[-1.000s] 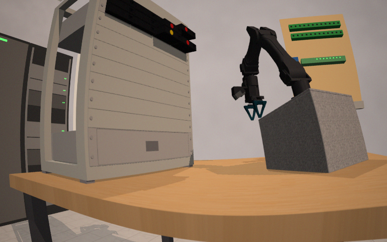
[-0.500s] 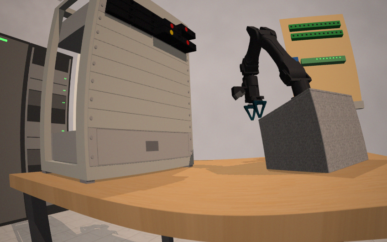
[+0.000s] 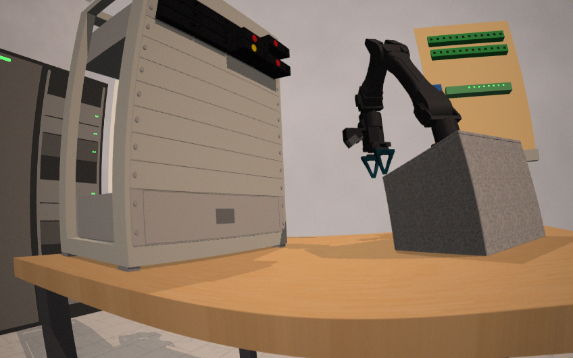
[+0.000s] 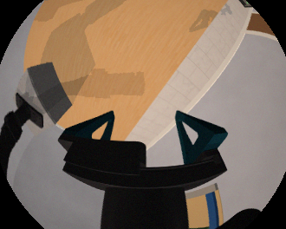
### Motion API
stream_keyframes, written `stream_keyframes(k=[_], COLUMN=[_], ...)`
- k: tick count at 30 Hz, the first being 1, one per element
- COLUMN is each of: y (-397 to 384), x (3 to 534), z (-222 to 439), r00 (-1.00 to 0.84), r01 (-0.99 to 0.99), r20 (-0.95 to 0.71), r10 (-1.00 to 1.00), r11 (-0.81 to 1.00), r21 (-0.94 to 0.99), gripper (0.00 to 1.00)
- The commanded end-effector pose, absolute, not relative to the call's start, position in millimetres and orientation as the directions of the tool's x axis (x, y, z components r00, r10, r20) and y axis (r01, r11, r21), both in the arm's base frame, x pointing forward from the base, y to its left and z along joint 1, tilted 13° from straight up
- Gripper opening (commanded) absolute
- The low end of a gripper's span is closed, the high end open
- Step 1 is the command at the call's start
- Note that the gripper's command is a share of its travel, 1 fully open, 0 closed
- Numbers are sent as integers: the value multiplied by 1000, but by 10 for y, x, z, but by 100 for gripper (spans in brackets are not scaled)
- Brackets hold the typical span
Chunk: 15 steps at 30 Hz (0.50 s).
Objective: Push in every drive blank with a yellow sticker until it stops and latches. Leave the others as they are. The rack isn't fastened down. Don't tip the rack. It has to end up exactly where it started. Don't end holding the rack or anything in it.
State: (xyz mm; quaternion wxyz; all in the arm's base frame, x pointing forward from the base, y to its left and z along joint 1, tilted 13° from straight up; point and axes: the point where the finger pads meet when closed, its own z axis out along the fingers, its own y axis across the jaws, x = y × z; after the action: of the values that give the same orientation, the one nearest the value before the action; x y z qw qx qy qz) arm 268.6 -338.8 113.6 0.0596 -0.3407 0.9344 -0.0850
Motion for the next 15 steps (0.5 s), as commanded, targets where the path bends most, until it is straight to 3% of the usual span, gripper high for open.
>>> stream_keyframes(k=[1, 15], y=[-3398, -3265], x=[2692, 2715], z=[1186, 1256], r00=[-761, -737], r01=[-625, -640], r20=[-53, -68], r10=[-647, -673], r11=[751, 726], r21=[-213, -252], gripper=[100, 100])
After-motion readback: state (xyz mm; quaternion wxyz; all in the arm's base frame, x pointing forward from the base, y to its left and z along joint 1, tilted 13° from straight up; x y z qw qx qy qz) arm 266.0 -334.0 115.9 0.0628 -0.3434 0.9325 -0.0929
